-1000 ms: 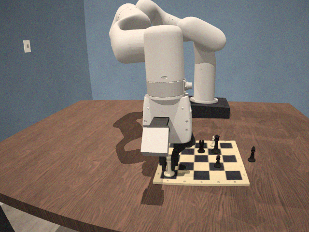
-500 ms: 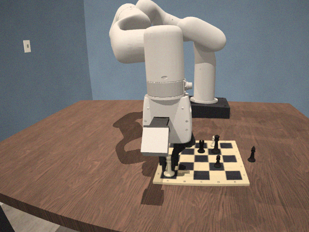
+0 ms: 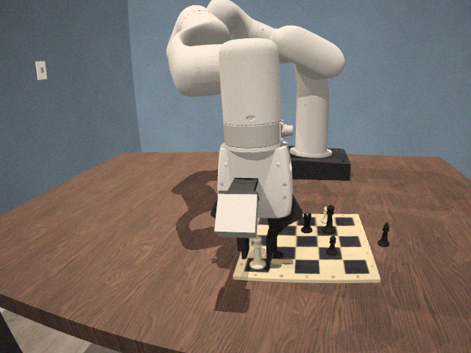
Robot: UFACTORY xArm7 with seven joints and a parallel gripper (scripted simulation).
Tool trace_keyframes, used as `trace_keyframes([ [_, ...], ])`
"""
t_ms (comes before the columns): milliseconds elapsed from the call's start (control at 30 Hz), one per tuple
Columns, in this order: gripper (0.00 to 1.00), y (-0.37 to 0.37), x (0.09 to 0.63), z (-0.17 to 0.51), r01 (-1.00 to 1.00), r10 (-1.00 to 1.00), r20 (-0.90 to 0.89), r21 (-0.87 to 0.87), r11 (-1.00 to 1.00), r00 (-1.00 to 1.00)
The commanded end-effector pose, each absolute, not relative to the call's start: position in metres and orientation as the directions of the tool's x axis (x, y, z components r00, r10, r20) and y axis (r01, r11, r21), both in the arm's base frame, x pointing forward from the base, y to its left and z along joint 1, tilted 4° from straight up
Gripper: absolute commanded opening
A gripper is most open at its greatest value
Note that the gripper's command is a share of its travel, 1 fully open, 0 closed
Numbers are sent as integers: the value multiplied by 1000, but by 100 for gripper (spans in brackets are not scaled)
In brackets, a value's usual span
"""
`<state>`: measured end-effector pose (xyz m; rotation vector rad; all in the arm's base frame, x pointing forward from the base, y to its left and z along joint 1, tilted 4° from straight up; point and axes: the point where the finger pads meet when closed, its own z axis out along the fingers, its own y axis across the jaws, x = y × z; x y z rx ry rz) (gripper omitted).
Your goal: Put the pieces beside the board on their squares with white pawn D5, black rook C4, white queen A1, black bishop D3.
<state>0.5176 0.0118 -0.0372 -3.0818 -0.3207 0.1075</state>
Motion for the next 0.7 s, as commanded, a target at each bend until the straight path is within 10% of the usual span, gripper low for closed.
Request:
trace_keyframes([
  [0,42,12,519,-35,204,207,-60,-48,-978,976],
  [667,42,11,520,-17,204,207,-60,-48,-978,976],
])
